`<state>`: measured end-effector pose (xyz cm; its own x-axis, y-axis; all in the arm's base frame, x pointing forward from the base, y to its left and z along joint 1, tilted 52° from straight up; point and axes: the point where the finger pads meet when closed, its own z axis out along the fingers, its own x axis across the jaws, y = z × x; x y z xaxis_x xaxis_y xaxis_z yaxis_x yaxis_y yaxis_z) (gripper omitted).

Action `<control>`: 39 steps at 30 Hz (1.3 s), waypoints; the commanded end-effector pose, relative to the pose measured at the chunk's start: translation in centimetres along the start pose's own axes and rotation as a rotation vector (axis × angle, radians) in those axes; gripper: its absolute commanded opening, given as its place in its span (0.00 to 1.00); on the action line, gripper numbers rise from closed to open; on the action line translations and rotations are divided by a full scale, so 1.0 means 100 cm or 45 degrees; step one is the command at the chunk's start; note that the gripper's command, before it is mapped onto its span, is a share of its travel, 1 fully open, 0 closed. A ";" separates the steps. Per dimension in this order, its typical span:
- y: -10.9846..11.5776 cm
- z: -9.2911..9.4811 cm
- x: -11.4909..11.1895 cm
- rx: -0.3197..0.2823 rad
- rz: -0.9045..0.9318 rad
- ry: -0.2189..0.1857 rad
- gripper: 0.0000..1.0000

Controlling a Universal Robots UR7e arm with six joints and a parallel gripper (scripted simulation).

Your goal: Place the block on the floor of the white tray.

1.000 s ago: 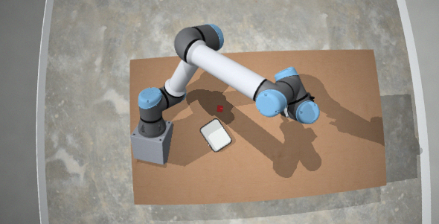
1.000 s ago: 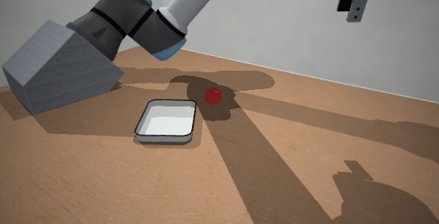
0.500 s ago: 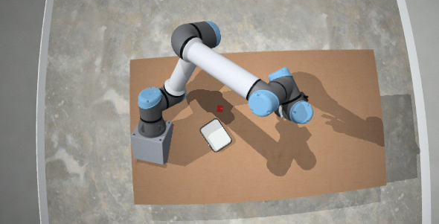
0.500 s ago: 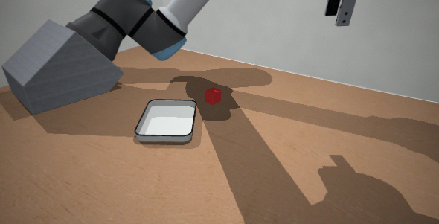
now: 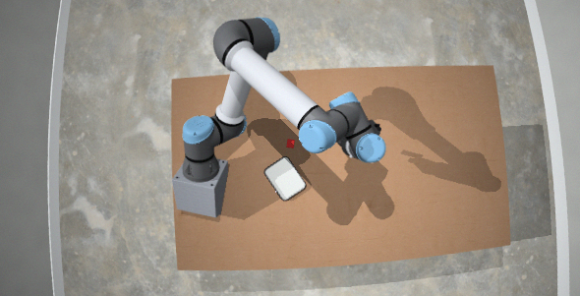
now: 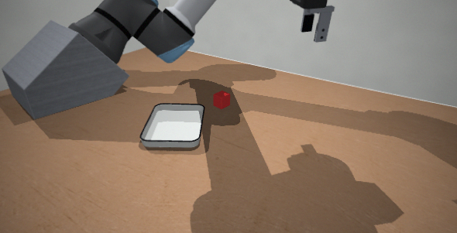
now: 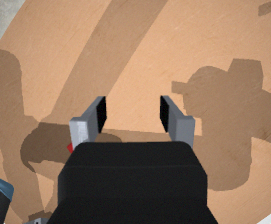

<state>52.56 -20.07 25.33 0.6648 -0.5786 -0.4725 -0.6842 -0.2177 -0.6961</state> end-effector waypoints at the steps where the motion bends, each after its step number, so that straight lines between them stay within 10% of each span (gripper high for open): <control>1: 0.019 0.016 -0.017 -0.003 -0.095 0.023 1.00; 26: 0.132 0.137 -0.119 -0.077 -0.637 0.090 1.00; 39: 0.155 0.164 -0.140 -0.095 -0.739 0.099 1.00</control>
<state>37.97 -2.98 12.68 0.9120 -0.4101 0.0037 -0.2490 -0.5609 -0.7896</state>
